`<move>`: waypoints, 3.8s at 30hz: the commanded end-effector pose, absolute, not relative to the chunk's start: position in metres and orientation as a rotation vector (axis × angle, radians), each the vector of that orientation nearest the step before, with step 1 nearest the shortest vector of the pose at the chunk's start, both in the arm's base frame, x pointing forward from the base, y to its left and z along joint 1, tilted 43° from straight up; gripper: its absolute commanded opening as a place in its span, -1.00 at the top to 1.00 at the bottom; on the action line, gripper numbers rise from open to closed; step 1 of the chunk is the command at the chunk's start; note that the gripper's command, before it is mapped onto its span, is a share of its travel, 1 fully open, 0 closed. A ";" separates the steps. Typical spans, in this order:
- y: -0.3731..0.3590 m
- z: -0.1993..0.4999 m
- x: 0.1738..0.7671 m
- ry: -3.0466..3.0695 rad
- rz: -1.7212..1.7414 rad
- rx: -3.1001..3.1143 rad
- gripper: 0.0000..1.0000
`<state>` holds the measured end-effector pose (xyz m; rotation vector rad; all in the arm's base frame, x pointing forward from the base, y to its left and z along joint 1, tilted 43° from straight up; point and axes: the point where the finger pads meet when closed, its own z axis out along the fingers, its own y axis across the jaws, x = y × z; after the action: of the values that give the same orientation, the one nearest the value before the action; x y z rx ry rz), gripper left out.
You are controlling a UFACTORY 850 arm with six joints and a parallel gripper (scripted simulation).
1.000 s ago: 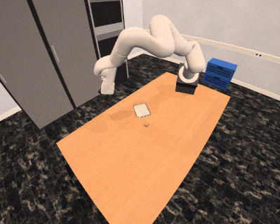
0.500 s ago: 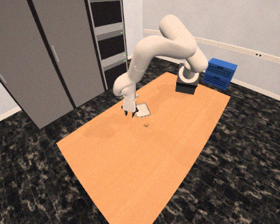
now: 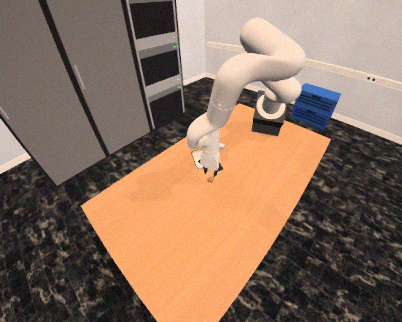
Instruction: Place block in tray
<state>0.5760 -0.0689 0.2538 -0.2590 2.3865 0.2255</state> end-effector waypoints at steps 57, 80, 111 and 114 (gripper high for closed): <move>-0.062 0.236 0.592 2.385 0.225 -0.259 -0.04; -0.062 0.234 0.593 2.385 0.225 -0.259 -0.04; -0.056 0.217 0.609 2.385 0.225 -0.259 -0.04; -0.056 0.217 0.609 2.385 0.225 -0.259 1.00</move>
<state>0.6084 -0.0561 0.2164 -0.2594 2.3861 0.2260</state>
